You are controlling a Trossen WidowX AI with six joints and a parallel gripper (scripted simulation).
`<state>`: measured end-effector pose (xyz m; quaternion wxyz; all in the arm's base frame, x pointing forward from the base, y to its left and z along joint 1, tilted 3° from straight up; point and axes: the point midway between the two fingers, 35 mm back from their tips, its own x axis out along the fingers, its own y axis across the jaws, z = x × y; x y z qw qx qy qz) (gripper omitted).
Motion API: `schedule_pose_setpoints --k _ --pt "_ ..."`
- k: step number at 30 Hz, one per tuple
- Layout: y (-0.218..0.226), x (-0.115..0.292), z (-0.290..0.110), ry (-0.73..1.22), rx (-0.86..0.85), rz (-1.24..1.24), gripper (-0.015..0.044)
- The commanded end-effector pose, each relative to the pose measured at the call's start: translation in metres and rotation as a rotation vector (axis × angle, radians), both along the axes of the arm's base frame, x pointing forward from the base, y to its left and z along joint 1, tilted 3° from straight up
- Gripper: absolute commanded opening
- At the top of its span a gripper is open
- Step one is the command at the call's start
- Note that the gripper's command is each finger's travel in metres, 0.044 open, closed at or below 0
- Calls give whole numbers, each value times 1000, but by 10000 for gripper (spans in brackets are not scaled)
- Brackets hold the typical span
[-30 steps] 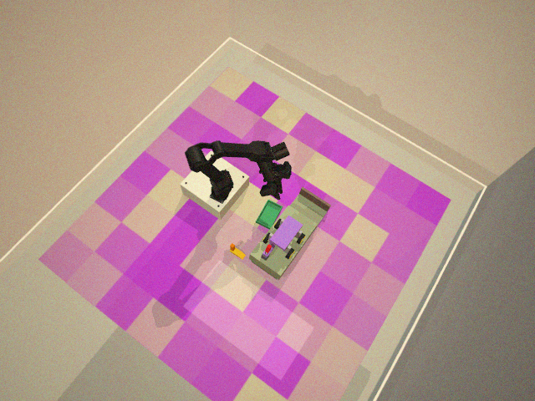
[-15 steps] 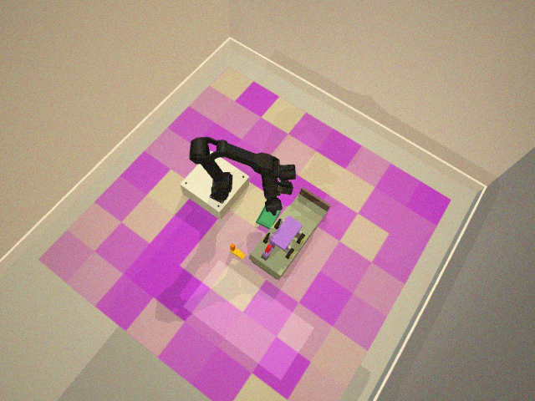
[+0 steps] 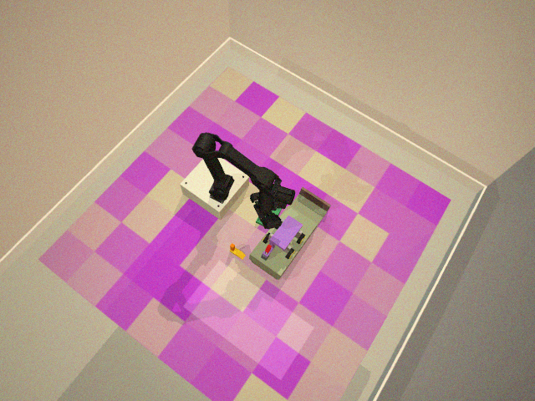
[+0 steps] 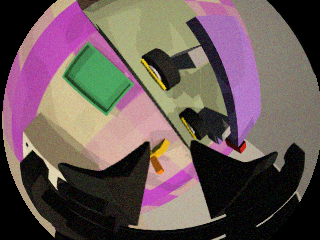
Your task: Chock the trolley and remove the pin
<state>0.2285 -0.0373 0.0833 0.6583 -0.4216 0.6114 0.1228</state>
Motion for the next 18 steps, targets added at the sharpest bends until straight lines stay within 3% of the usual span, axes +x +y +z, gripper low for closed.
schedule_pose_setpoints --k 1,18 --pt "-15 -2 0 68 10 56 190" --pt "-79 -32 -6 284 127 331 190"
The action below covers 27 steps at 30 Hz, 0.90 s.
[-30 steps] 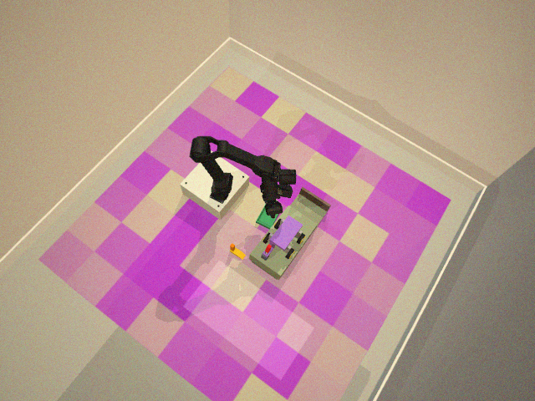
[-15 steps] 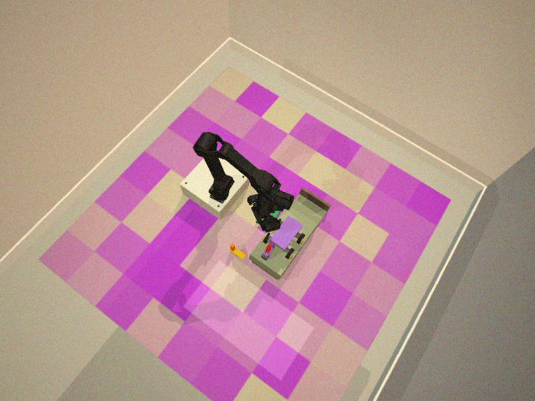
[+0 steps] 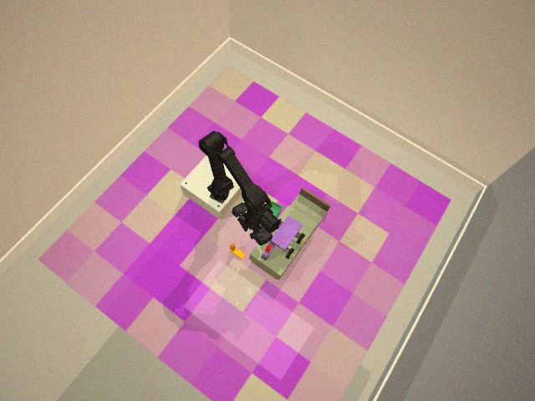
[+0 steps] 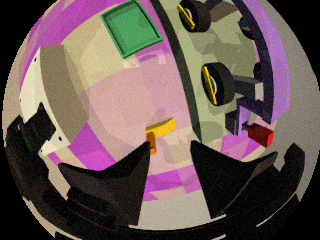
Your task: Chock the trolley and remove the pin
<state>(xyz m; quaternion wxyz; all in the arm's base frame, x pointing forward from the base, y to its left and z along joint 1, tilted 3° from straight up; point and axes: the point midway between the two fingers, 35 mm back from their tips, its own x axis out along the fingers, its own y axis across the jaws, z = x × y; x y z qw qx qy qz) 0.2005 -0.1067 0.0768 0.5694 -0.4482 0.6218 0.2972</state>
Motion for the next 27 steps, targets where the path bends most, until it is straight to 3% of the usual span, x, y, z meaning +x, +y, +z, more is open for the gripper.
schedule_pose_setpoints --k 1,17,27 --pt "-13 -6 1 27 40 69 190" --pt "-60 -45 1 39 190 332 190" --pt "-63 -48 -9 34 200 355 190"
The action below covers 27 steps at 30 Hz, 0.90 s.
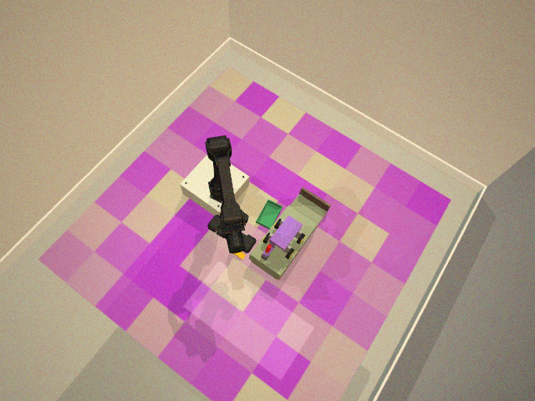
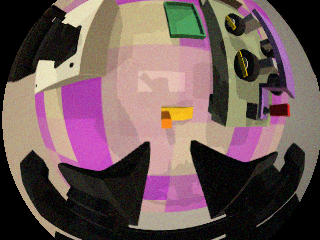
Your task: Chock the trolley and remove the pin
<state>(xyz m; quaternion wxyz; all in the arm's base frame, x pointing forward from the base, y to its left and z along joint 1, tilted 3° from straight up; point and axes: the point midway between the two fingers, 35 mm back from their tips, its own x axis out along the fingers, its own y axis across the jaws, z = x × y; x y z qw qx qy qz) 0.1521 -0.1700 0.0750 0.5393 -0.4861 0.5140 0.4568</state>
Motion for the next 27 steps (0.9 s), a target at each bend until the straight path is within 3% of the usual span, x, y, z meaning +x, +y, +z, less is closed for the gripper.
schedule_pose_setpoints --k 1,27 --pt "0 1 -12 -1 6 9 190" --pt "-1 4 -61 -1 7 9 190"
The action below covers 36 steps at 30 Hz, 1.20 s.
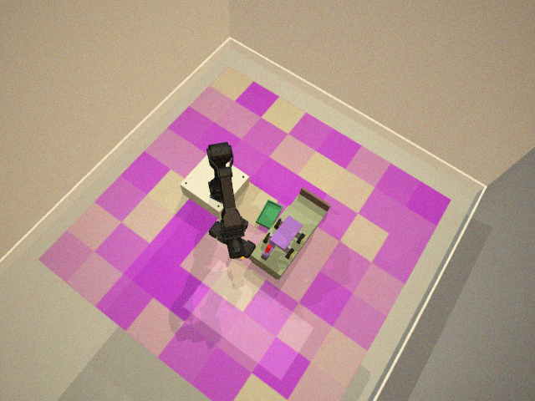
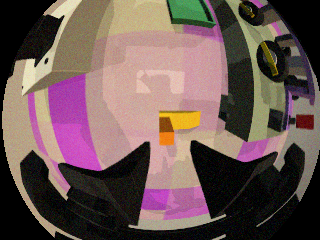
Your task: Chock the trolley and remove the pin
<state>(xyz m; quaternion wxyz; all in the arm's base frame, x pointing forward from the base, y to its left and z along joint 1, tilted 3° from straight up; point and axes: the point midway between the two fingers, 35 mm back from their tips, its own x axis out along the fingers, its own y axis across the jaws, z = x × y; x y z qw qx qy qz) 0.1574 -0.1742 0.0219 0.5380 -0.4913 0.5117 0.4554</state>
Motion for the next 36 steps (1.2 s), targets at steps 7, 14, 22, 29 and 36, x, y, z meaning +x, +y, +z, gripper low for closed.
schedule_pose_setpoints --k 7,14,22,29,36 --pt "4 -2 -19 6 13 2 190" --pt "4 -2 -20 6 13 2 190" --pt "4 -1 -24 6 13 2 190" --pt "4 -1 -35 6 13 2 190" --pt "4 0 -45 6 13 2 190"
